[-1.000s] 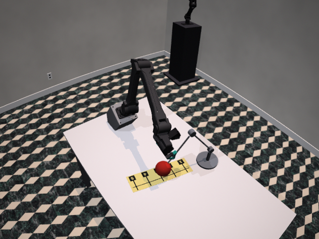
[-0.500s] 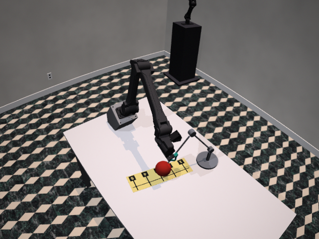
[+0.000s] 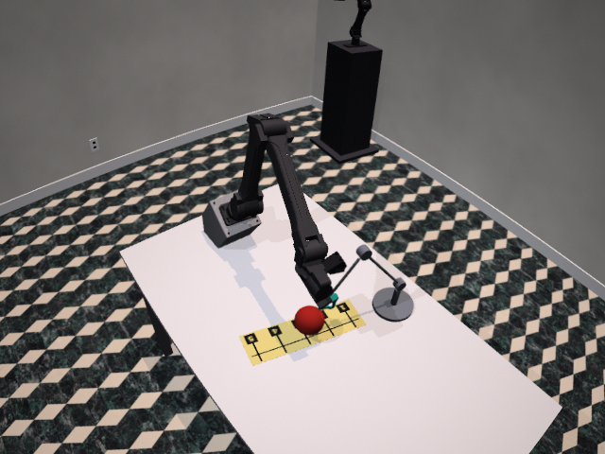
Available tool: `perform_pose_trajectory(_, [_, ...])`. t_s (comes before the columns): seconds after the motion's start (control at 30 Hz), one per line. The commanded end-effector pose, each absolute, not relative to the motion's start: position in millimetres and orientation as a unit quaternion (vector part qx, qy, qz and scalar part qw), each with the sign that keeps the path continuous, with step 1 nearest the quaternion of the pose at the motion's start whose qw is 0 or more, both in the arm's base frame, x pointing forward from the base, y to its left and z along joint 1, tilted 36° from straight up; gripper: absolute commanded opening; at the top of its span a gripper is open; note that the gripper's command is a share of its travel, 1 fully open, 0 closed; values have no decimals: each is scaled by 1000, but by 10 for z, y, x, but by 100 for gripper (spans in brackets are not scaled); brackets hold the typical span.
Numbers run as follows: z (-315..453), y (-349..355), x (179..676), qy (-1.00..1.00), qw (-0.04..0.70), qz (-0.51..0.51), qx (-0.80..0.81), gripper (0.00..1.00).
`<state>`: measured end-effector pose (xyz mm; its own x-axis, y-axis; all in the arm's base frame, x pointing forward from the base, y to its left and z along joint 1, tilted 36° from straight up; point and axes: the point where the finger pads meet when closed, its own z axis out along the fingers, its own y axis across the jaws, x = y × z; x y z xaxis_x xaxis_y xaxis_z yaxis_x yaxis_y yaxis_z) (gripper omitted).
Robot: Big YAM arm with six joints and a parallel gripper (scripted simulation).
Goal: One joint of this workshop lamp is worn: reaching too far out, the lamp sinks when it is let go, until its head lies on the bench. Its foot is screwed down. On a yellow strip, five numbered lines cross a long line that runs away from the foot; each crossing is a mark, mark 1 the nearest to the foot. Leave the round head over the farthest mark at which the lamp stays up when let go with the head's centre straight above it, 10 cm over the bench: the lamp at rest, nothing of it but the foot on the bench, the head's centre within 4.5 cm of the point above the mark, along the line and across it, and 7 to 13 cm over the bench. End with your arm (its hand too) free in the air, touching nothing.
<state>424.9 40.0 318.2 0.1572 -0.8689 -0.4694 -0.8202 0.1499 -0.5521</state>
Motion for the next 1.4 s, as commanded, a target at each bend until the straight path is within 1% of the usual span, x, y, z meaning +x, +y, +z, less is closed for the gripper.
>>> perform_pose_trajectory(0.0, [3289, 438, 4323, 645, 402, -36, -649, 100])
perform_pose_trajectory(1.37, [3336, 450, 4364, 645, 402, -36, -649, 100])
